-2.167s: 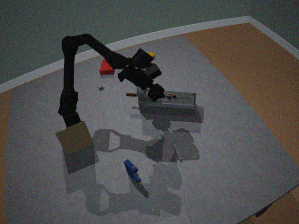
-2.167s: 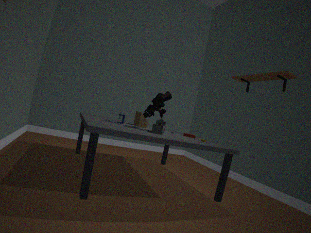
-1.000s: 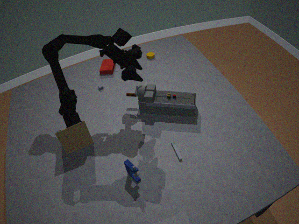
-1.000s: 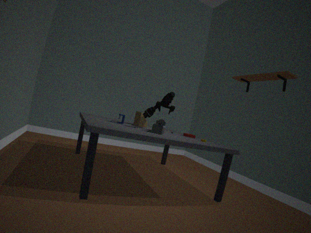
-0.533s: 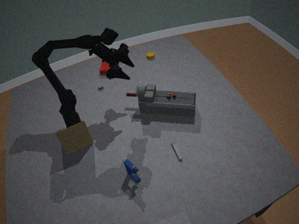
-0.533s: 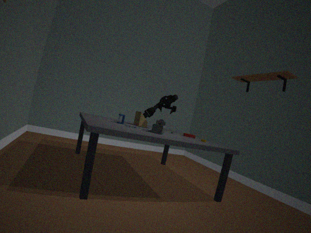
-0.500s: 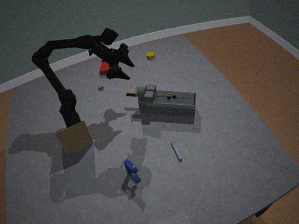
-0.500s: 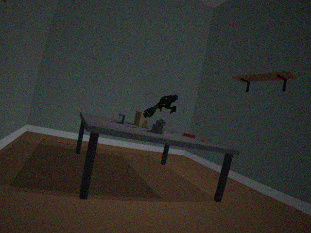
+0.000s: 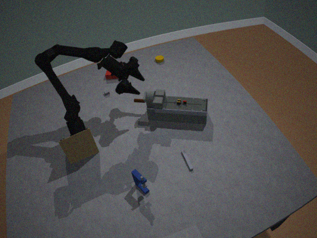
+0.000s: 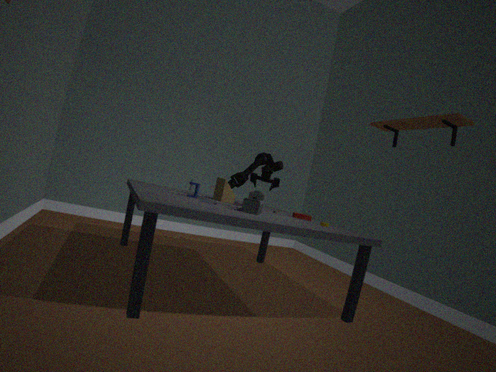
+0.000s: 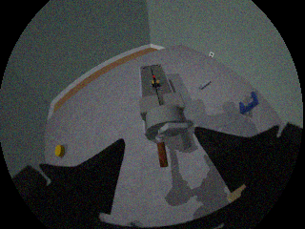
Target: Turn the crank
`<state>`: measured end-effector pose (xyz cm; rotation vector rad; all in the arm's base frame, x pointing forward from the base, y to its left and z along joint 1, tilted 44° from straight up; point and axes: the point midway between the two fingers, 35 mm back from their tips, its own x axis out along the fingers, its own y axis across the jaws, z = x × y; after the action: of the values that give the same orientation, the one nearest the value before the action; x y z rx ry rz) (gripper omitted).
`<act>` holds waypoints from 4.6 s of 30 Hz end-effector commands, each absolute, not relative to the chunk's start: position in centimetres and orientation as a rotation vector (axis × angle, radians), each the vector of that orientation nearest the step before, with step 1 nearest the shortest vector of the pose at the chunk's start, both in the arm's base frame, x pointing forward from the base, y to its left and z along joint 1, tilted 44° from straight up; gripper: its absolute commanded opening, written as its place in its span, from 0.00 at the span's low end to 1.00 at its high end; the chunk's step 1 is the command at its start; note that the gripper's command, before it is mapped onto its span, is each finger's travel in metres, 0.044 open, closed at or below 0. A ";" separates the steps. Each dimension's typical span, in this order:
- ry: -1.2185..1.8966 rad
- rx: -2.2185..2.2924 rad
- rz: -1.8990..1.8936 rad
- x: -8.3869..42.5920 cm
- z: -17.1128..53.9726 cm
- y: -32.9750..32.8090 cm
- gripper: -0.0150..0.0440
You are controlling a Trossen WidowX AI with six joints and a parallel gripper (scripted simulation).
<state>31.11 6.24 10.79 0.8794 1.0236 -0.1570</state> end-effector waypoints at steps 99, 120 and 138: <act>1.023 0.889 -0.161 30.7 6.4 12.8 0.25; 1.023 0.888 -0.162 30.3 7.5 10.0 0.25; 1.024 0.886 -0.163 29.1 6.4 8.1 0.25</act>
<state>29.50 8.72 6.79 0.8909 1.0238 -0.1481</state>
